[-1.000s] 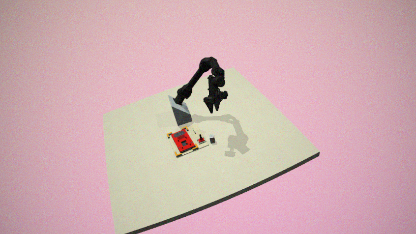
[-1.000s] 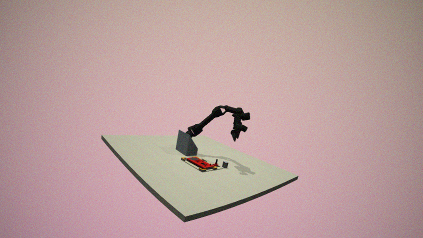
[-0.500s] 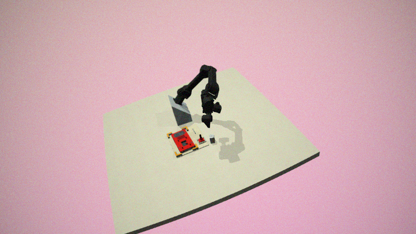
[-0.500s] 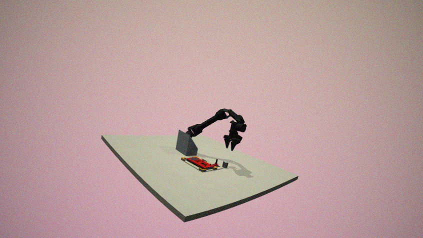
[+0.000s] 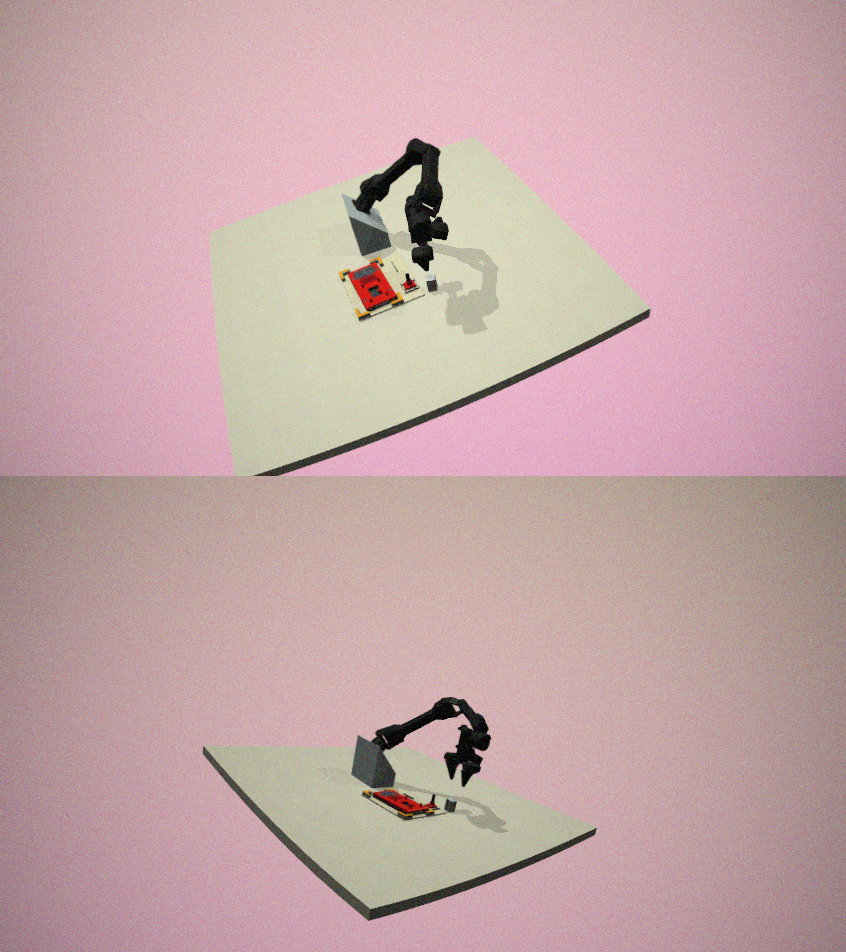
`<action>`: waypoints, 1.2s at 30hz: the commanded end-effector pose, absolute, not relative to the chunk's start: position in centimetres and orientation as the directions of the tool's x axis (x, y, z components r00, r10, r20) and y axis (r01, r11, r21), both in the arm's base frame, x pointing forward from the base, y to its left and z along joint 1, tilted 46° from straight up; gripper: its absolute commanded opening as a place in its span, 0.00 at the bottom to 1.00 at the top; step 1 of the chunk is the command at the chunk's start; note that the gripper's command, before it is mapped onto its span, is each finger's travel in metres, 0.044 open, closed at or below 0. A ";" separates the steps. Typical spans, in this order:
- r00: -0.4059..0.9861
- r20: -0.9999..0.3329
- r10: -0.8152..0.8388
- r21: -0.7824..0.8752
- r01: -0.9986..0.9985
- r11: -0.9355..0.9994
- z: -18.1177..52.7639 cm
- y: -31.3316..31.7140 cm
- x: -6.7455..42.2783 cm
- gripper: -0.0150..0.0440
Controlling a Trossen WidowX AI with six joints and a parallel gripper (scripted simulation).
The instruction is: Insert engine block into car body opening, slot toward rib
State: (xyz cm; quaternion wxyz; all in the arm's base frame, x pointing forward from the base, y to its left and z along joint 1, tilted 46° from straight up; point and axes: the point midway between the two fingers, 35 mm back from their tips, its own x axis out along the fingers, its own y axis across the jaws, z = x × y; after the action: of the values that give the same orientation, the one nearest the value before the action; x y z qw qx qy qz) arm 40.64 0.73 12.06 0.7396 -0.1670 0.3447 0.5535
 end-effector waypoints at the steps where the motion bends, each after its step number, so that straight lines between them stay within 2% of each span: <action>1: 0.124 -0.689 0.714 0.160 -0.935 0.317 9.6 3.7 40.7 1.00; 36: 0.124 -0.688 0.715 0.160 -0.935 0.316 5.9 7.8 41.2 1.00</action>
State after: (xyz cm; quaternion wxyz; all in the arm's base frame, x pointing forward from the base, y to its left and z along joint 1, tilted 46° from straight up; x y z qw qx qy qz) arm 41.42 7.28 6.47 0.7347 -0.1627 0.3442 0.5616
